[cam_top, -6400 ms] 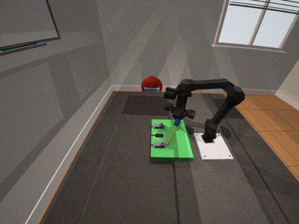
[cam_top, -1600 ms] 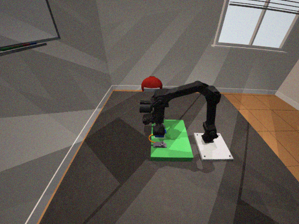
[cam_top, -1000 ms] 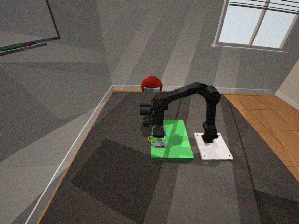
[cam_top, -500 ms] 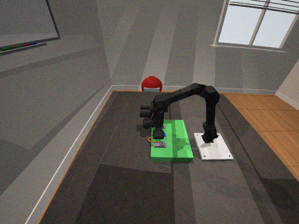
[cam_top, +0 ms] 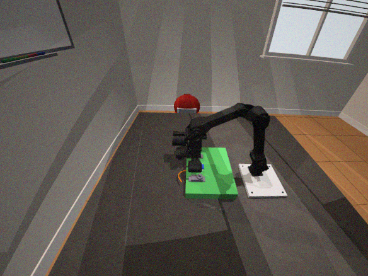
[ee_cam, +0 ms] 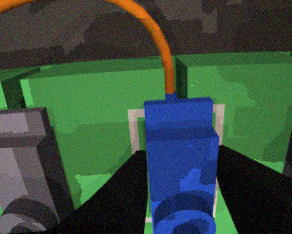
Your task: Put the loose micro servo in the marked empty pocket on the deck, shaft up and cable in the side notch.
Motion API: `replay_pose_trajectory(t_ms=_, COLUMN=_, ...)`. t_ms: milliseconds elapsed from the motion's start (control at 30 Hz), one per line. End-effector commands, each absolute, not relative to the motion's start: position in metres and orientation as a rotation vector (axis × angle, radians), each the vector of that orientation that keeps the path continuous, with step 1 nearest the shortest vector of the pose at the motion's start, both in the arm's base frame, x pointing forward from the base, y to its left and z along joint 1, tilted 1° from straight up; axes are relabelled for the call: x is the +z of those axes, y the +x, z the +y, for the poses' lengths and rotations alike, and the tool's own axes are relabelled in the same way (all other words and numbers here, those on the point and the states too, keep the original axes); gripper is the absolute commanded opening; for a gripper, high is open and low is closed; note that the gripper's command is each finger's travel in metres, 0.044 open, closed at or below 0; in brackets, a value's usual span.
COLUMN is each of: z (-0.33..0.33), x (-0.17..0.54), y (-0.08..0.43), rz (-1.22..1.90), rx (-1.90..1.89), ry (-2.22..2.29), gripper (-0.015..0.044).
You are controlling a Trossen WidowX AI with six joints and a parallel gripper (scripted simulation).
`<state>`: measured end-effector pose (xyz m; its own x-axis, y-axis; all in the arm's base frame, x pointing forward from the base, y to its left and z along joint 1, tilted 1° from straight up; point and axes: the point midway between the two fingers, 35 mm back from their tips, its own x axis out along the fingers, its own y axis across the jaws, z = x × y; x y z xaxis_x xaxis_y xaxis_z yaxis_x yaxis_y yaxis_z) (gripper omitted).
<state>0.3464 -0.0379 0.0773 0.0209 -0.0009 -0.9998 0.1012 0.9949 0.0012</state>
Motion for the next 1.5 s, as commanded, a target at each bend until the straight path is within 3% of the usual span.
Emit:
replay_pose_trajectory(t_ms=0, z=-0.038, x=0.079, y=0.346, rz=1.548, rx=-0.08, ry=0.082, gripper=0.0187)
replay_pose_trajectory(t_ms=300, z=-0.038, x=0.112, y=0.345, rz=1.548, rx=-0.08, ry=0.082, gripper=0.0187)
replay_pose_trajectory(t_ms=467, z=-0.035, x=0.131, y=0.32, rz=1.542, rx=-0.08, ry=0.08, gripper=0.0319)
replay_pose_trajectory(t_ms=633, z=-0.029, x=0.165, y=0.258, rz=1.553, rx=-0.08, ry=0.082, gripper=0.044)
replay_pose_trajectory(t_ms=767, z=-0.027, x=0.173, y=0.237, rz=1.557, rx=-0.08, ry=0.083, gripper=0.044)
replay_pose_trajectory(t_ms=1467, z=-0.027, x=0.217, y=0.241, rz=1.53, rx=-0.081, ry=0.082, gripper=0.044)
